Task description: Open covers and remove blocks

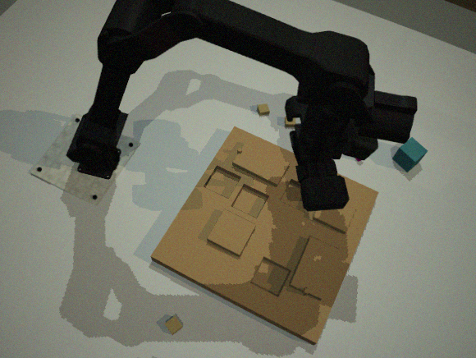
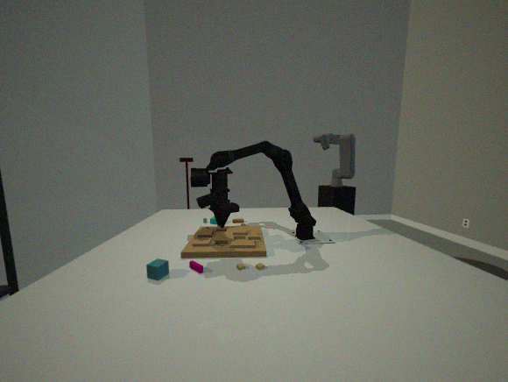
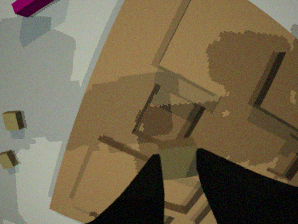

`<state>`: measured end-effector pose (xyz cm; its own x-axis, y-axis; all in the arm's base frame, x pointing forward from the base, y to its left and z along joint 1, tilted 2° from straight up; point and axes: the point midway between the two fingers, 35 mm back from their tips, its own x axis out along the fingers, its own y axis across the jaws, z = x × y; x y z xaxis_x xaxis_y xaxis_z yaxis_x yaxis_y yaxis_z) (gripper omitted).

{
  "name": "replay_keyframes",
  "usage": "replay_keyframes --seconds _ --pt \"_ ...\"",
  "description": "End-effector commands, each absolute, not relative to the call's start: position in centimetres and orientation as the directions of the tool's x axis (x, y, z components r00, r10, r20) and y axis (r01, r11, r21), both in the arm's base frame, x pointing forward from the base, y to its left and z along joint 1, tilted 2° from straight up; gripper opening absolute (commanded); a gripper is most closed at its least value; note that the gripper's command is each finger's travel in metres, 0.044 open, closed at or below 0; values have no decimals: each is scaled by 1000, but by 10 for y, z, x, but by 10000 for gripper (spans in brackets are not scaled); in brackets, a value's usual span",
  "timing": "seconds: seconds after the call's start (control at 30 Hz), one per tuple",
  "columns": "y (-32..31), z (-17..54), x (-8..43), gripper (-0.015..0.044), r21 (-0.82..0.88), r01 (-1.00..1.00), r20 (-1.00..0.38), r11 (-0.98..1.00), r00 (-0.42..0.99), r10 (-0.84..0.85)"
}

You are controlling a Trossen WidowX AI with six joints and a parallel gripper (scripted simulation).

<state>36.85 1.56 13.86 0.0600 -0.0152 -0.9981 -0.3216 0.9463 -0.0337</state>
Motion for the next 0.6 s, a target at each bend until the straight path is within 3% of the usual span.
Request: replay_keyframes --seconds 0.0,0.57 --pt "15 151 368 80 -37 -319 -998 947 62 -18" --pt "-25 163 357 80 -39 -319 -998 947 60 -21"
